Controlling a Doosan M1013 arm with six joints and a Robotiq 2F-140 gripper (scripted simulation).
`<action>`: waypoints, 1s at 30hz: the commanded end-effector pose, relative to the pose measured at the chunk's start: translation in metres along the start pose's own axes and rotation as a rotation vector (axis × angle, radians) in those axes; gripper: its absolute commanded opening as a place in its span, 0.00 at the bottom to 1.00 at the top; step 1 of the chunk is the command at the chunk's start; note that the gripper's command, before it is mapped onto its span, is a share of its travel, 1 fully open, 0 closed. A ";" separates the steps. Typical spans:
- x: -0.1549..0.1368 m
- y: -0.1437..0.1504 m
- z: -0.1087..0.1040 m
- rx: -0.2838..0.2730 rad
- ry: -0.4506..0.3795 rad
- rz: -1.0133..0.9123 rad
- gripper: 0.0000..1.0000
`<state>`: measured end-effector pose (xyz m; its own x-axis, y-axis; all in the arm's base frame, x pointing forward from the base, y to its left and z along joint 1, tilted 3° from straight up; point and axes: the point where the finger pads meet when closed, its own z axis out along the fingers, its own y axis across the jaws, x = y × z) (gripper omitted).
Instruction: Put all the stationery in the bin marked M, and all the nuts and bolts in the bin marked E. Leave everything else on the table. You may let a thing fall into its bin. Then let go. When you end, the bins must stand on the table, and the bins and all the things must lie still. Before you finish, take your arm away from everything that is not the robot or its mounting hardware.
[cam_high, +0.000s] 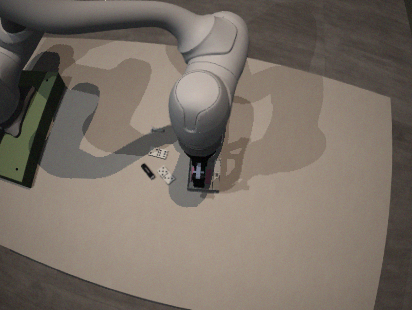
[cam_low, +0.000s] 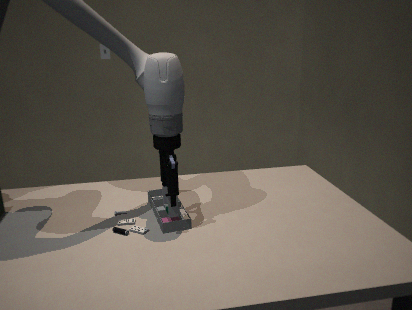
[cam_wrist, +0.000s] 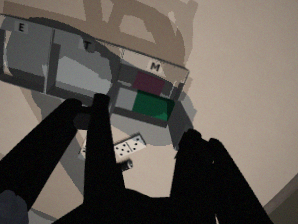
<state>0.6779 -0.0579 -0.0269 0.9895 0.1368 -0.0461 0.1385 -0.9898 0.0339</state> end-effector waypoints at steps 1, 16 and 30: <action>0.000 0.000 0.000 0.000 0.000 0.000 0.39; 0.000 0.000 0.000 0.000 0.000 0.000 0.52; 0.000 0.000 -0.010 0.000 0.000 0.000 0.52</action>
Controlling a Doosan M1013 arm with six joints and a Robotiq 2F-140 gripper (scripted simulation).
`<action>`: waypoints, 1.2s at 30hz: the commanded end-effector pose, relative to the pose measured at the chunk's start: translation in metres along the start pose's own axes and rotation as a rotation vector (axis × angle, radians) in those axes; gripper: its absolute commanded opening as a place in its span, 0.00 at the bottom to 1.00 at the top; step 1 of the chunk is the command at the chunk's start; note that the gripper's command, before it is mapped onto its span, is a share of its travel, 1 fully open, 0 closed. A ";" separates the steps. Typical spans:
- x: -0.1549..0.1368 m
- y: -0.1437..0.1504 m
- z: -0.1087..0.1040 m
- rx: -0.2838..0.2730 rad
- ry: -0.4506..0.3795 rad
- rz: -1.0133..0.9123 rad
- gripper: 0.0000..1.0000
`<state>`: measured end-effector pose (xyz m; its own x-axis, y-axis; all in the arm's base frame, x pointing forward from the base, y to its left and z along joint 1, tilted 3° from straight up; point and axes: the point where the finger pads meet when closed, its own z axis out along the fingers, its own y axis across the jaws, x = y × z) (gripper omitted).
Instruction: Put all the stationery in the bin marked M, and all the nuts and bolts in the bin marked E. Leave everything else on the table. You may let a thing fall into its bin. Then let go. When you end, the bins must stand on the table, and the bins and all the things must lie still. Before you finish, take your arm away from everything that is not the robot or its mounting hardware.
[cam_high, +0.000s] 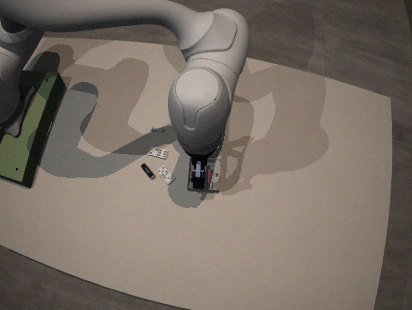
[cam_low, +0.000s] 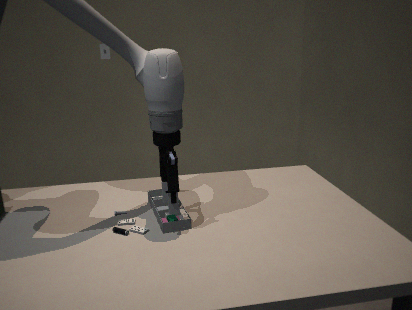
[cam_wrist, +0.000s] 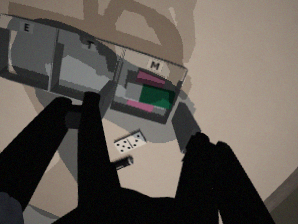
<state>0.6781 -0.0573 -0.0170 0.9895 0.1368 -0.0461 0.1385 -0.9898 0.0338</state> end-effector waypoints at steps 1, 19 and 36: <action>-0.006 -0.006 -0.001 0.000 0.000 0.050 0.18; -0.103 -0.096 -0.018 0.000 0.000 0.072 0.18; -0.137 -0.128 -0.023 0.000 0.000 0.072 0.18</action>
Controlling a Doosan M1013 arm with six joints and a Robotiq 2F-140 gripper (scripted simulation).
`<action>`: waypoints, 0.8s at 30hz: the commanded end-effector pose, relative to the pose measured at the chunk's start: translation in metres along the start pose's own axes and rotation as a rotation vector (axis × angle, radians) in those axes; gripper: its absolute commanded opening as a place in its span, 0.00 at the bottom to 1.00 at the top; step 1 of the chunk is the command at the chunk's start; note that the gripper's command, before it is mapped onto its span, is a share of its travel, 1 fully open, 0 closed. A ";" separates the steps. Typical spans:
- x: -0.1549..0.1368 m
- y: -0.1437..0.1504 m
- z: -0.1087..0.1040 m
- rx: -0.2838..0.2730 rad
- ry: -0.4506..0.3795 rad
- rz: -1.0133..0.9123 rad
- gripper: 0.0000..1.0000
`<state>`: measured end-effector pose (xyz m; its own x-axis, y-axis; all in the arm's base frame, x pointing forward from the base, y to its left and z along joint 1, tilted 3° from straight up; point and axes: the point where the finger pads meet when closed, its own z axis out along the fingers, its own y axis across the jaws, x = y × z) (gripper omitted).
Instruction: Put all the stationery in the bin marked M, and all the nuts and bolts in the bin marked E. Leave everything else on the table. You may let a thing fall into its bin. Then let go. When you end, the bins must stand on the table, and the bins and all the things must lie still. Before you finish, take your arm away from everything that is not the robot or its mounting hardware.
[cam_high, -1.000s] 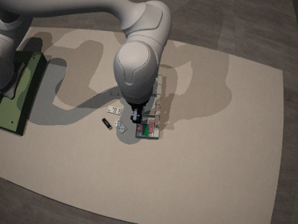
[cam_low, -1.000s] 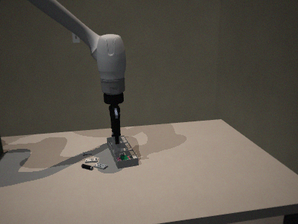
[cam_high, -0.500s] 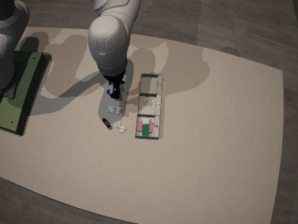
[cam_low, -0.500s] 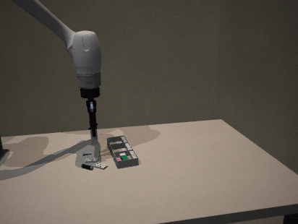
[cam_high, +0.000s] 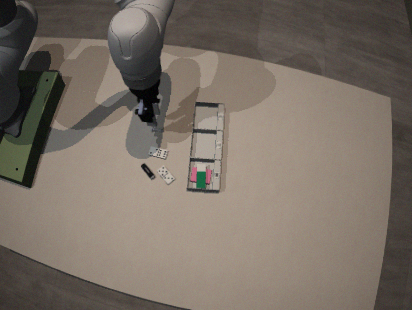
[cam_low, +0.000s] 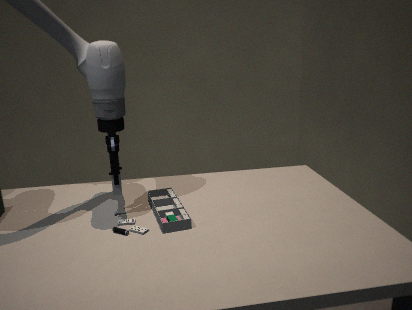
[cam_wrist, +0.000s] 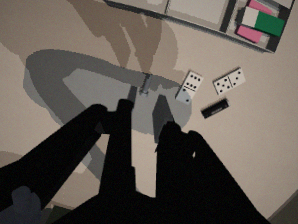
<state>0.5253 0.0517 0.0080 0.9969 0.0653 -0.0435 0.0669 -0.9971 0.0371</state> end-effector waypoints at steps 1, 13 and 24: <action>0.001 0.000 0.000 0.000 0.000 0.000 0.18; 0.002 0.001 0.000 0.000 0.000 0.000 0.18; 0.002 0.002 0.008 0.000 0.000 0.000 0.18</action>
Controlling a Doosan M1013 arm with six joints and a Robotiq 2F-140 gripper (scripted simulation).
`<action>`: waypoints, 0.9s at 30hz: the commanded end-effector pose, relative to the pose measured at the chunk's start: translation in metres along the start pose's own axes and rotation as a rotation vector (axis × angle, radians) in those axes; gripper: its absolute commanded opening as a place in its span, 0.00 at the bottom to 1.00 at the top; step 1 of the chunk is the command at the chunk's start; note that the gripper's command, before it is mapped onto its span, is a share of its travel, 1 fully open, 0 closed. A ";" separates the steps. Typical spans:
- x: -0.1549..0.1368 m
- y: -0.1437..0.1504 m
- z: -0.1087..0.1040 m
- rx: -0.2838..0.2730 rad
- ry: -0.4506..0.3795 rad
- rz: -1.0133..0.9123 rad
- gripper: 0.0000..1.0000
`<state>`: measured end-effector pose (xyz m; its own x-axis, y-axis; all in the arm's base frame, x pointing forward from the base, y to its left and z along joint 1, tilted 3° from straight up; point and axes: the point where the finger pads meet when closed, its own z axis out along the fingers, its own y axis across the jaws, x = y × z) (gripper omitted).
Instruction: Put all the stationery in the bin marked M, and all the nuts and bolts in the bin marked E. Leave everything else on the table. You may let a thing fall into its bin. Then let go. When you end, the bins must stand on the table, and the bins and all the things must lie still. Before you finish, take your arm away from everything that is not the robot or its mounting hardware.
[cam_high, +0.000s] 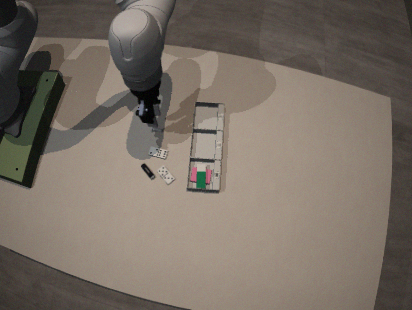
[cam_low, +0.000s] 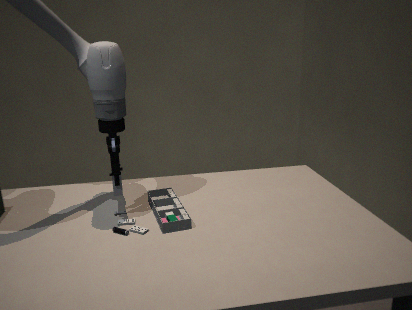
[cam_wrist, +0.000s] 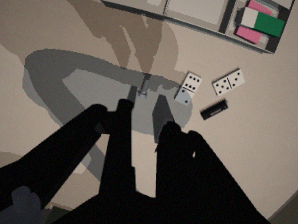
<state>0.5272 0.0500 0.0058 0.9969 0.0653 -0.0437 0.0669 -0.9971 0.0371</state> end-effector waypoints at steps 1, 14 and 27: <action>0.000 0.000 0.010 0.000 0.000 0.000 0.18; 0.000 0.000 0.054 0.000 0.000 0.000 0.18; 0.000 0.000 0.068 0.000 0.000 0.000 0.18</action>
<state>0.5247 0.0473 -0.0600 0.9969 0.0653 -0.0435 0.0669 -0.9971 0.0371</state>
